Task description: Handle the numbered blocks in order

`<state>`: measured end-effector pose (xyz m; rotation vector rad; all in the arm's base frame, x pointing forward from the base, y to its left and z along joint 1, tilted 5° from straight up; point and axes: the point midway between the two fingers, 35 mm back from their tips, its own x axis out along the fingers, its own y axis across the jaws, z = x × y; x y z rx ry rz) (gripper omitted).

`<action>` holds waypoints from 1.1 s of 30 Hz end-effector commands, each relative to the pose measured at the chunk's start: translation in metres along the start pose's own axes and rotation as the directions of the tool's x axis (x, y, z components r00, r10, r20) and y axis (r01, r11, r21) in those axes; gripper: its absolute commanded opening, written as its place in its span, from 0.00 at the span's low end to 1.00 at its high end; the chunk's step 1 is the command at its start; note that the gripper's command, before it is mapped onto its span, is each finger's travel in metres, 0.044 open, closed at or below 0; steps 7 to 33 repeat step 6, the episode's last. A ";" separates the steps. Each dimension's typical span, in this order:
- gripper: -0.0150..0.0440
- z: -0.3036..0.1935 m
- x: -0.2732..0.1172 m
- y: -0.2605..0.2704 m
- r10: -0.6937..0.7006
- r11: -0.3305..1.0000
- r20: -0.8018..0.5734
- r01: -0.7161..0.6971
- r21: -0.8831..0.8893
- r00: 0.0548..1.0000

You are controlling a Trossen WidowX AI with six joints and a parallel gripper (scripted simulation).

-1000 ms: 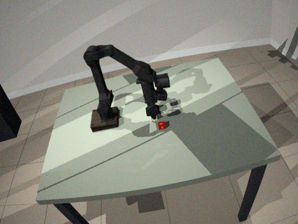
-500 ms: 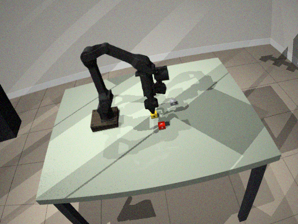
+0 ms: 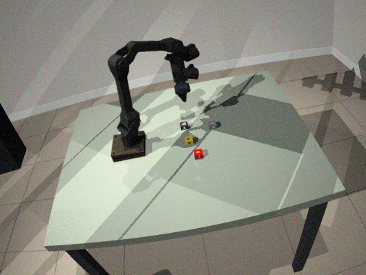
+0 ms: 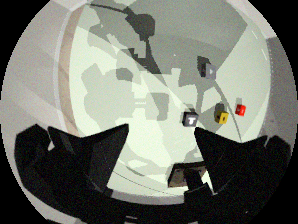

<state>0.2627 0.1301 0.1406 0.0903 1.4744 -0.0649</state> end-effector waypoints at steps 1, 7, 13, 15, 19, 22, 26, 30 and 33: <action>0.93 -0.017 -0.018 0.043 0.003 1.000 0.010 -0.003 0.000 1.000; 0.93 -0.018 -0.018 0.045 0.004 1.000 0.010 -0.004 0.000 1.000; 0.93 -0.018 -0.018 0.045 0.004 1.000 0.010 -0.004 0.000 1.000; 0.93 -0.018 -0.018 0.045 0.004 1.000 0.010 -0.004 0.000 1.000; 0.93 -0.018 -0.018 0.045 0.004 1.000 0.010 -0.004 0.000 1.000; 0.93 -0.018 -0.018 0.045 0.004 1.000 0.010 -0.004 0.000 1.000; 0.93 -0.018 -0.018 0.045 0.004 1.000 0.010 -0.004 0.000 1.000; 0.93 -0.018 -0.018 0.045 0.004 1.000 0.010 -0.004 0.000 1.000; 0.93 -0.018 -0.018 0.045 0.004 1.000 0.010 -0.004 0.000 1.000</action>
